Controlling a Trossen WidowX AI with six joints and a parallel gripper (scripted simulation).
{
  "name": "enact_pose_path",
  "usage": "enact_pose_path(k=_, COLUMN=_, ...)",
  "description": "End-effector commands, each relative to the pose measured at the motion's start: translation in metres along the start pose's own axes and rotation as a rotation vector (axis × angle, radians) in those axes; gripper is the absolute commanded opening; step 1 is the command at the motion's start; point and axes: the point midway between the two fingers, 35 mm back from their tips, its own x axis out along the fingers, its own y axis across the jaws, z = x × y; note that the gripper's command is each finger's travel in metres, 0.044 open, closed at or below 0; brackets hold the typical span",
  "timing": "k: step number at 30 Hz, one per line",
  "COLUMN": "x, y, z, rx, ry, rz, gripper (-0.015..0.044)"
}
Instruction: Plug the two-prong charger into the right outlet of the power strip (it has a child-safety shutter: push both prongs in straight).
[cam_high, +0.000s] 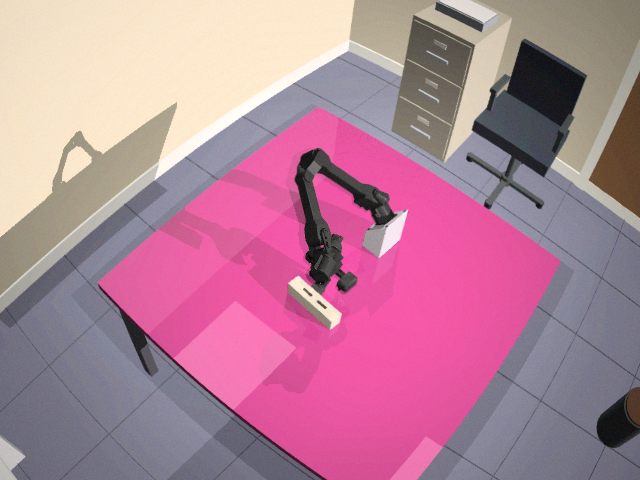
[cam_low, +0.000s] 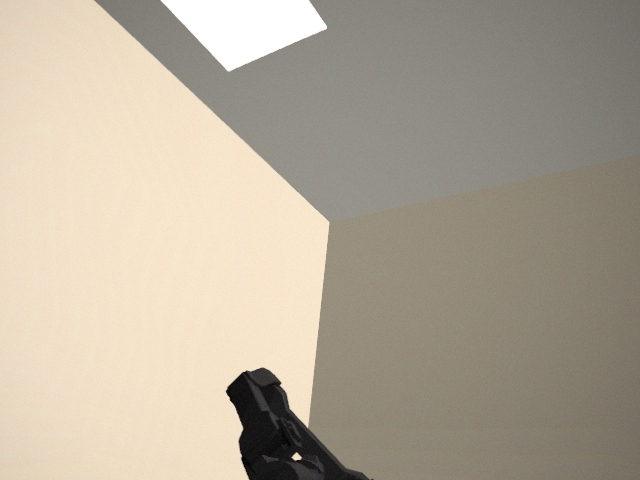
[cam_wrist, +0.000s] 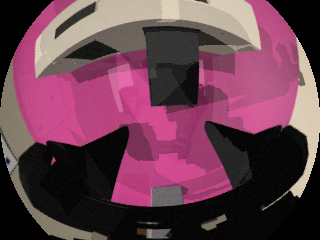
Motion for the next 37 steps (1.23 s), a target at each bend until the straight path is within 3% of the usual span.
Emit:
enact_pose_path(k=1, x=-0.001, y=-0.001, z=-0.004, rx=0.009, ry=-0.004, rz=0.006, gripper=0.044)
enact_pose_path(k=6, x=-0.005, y=0.001, z=-0.002, rx=-0.003, ry=-0.054, rz=0.001, gripper=0.044)
enact_pose_path(k=14, x=-0.077, y=0.0, z=0.007, rx=0.003, ry=-0.6, rz=0.0, gripper=0.044)
enact_pose_path(k=37, x=-0.079, y=-0.001, z=0.007, rx=0.004, ry=-0.612, rz=-0.001, gripper=0.044)
